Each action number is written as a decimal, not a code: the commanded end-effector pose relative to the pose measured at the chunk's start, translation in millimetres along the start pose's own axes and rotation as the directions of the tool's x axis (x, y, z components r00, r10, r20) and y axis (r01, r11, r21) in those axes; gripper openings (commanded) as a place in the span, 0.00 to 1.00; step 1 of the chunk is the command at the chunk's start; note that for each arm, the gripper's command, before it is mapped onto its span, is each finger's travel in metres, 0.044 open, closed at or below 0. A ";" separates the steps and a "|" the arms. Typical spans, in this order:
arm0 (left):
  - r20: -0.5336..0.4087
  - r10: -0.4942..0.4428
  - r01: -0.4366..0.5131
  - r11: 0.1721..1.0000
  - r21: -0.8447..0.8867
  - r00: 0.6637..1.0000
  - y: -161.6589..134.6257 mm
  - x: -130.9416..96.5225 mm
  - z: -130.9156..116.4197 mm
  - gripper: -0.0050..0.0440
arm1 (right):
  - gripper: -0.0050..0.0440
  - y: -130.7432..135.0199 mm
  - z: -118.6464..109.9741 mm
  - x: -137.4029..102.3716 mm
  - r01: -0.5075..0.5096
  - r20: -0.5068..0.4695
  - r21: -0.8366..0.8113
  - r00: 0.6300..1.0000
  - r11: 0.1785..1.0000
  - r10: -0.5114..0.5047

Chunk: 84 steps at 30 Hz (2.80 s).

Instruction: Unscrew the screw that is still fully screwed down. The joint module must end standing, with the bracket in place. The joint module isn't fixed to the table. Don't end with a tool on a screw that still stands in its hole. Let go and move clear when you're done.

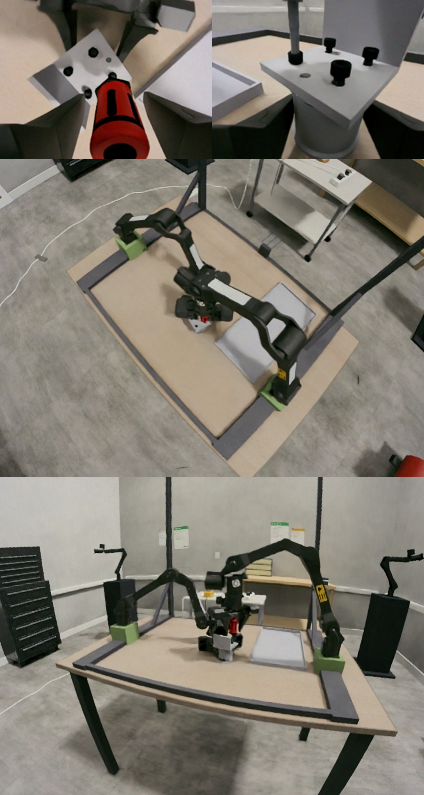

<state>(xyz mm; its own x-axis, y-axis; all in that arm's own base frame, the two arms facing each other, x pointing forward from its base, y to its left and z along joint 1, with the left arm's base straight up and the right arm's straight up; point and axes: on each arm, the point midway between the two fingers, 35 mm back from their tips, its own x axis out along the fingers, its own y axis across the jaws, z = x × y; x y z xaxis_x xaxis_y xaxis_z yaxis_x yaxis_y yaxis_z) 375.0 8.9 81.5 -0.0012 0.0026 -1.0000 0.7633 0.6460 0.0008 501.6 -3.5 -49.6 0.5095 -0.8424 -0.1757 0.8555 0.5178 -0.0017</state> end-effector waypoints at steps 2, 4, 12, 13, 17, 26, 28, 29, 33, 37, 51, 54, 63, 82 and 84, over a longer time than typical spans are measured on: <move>0.028 0.020 -0.026 0.972 0.234 0.999 3.8 -10.7 1.8 0.61 | 0.60 5.8 15.1 0.9 -0.003 0.011 0.036 1.000 0.999 0.003; 0.027 0.020 -0.028 0.947 0.320 0.999 4.4 -10.4 2.2 0.61 | 0.60 5.8 15.1 0.9 -0.003 0.011 0.036 1.000 0.999 0.003; 0.028 0.015 -0.028 0.823 0.567 0.999 4.9 -9.8 2.9 0.61 | 0.60 5.8 15.1 0.9 -0.003 0.011 0.036 1.000 0.999 0.003; 0.027 0.013 -0.027 0.788 0.614 1.000 4.8 -9.3 2.9 0.61 | 0.60 5.8 15.1 0.9 -0.003 0.011 0.036 1.000 0.999 0.003; 0.025 0.013 -0.028 0.656 0.754 1.000 4.8 -8.7 3.0 0.61 | 0.60 5.8 15.1 0.9 -0.003 0.011 0.036 1.000 0.999 0.003; 0.023 0.010 -0.025 0.312 0.950 1.000 4.6 -8.8 3.1 0.61 | 0.60 5.8 15.1 0.9 -0.003 0.011 0.036 1.000 0.999 0.003; 0.023 0.010 -0.025 0.312 0.950 1.000 4.6 -8.8 3.1 0.61 | 0.60 5.8 15.1 0.9 -0.003 0.011 0.036 1.000 0.999 0.003; 0.025 0.013 -0.028 0.256 0.966 1.000 4.7 -10.2 3.1 0.61 | 0.60 5.8 15.1 0.9 -0.003 0.011 0.036 1.000 0.999 0.003; 0.021 0.011 -0.022 0.052 0.998 1.000 4.6 -8.9 3.2 0.61 | 0.60 5.8 15.1 0.9 -0.003 0.011 0.036 1.000 0.999 0.003; 0.020 0.013 -0.018 -0.124 0.992 1.000 4.5 -8.9 3.3 0.61 | 0.60 5.8 15.1 0.9 -0.003 0.011 0.036 1.000 0.999 0.003; 0.020 0.015 -0.012 -0.406 0.914 1.000 4.6 -10.1 3.3 0.61 | 0.60 5.8 15.1 0.9 -0.003 0.011 0.036 1.000 0.999 0.003; 0.020 0.015 -0.012 -0.418 0.908 1.000 4.7 -10.1 3.4 0.61 | 0.60 5.8 15.1 0.9 -0.003 0.011 0.036 1.000 0.999 0.003; 0.019 0.017 -0.010 -0.426 0.905 1.000 2.7 -11.0 1.8 0.61 | 0.60 5.8 15.1 0.9 -0.003 0.011 0.036 1.000 0.999 0.003; 0.020 0.016 -0.011 -0.429 0.903 1.000 4.5 -11.4 3.3 0.61 | 0.60 5.8 15.1 0.9 -0.003 0.011 0.036 1.000 0.999 0.003; 0.021 0.017 -0.012 -0.428 0.904 1.000 4.5 -12.2 3.4 0.61 | 0.60 5.8 15.1 0.9 -0.003 0.011 0.036 1.000 0.999 0.003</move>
<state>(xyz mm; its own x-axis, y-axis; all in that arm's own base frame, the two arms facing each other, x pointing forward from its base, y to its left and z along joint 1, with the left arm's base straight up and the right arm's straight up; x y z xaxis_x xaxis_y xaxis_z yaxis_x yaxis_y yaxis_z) 373.6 8.3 81.5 -0.0140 0.0002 -0.9999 0.2586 -0.9660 -0.0038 501.6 -3.5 -49.6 0.5095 -0.8424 -0.1757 0.8555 0.5178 -0.0017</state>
